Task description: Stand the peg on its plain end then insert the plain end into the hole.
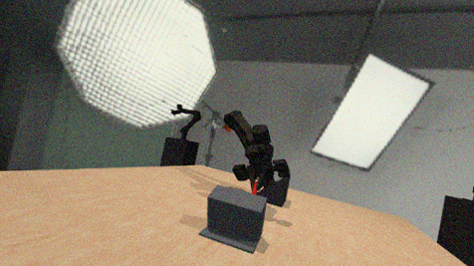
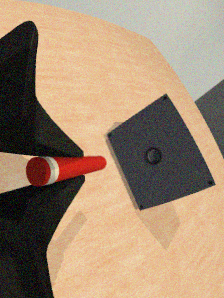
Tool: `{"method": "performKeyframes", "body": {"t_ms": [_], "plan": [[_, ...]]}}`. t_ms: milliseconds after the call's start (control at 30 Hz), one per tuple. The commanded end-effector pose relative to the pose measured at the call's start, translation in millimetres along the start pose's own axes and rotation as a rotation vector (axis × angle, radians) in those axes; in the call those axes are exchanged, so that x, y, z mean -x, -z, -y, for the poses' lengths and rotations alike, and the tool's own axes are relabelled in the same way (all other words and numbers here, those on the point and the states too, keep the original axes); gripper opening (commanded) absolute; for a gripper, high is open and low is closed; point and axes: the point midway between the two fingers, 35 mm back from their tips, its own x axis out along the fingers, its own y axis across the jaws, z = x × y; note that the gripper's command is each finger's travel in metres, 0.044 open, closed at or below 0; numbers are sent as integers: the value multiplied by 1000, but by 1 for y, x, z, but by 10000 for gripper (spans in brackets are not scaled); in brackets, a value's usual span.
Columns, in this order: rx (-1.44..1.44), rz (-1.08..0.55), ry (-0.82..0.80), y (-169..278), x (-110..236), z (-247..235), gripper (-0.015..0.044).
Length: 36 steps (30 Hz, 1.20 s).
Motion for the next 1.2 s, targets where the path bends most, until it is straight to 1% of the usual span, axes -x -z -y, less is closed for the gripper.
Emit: {"method": "performKeyframes", "body": {"t_ms": [0,600,1167], "plan": [[-5,20,1,1,1,0,0],[-56,100,-13,-1,4,0,0],[-78,135,-30,-8,-6,-2,0]]}}
